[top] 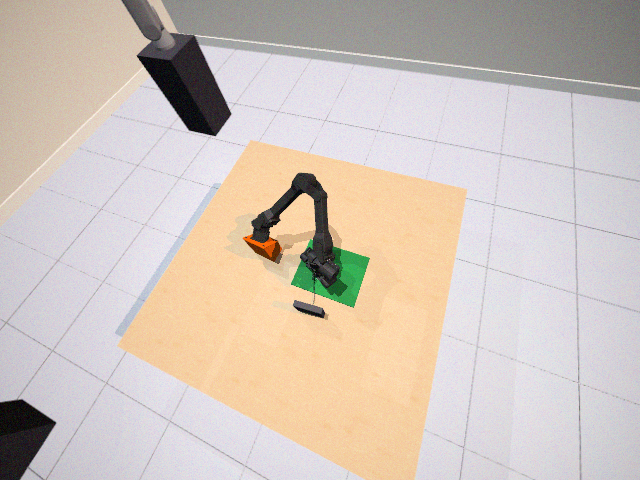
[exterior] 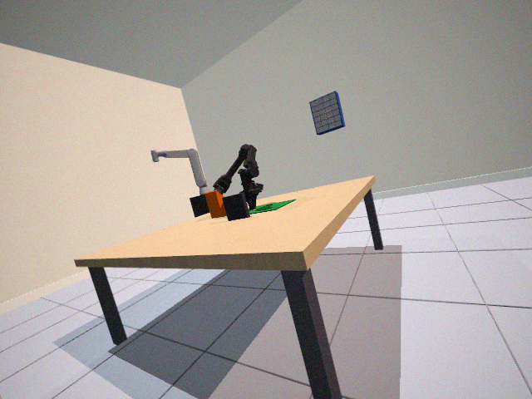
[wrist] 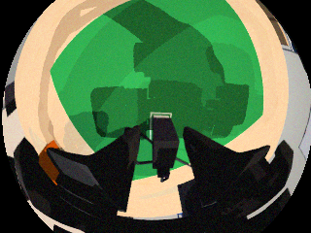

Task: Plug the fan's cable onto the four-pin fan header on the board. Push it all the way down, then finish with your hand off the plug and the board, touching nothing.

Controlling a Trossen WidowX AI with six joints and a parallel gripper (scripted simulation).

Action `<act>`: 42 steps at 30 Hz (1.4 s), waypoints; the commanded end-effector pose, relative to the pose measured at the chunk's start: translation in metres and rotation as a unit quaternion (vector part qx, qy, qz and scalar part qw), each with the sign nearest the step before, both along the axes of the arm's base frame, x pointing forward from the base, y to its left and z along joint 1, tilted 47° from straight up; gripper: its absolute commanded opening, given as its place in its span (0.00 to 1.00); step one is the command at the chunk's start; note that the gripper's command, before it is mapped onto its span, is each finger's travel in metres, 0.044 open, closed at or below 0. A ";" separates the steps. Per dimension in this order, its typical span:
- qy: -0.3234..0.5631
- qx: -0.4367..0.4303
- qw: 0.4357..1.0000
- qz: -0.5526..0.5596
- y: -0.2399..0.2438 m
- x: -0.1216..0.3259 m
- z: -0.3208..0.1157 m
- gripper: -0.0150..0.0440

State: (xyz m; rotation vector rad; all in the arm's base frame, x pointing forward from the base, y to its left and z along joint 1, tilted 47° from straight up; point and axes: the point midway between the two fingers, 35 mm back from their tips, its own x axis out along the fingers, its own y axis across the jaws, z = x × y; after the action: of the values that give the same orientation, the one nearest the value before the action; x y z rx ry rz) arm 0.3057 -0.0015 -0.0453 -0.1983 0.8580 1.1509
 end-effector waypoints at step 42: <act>0.000 0.003 1.000 -0.001 0.032 0.038 0.123 0.69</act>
State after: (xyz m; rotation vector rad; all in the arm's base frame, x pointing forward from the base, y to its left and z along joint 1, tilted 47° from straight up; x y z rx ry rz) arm 0.3434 0.0305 0.0763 -0.1987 0.8552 1.1532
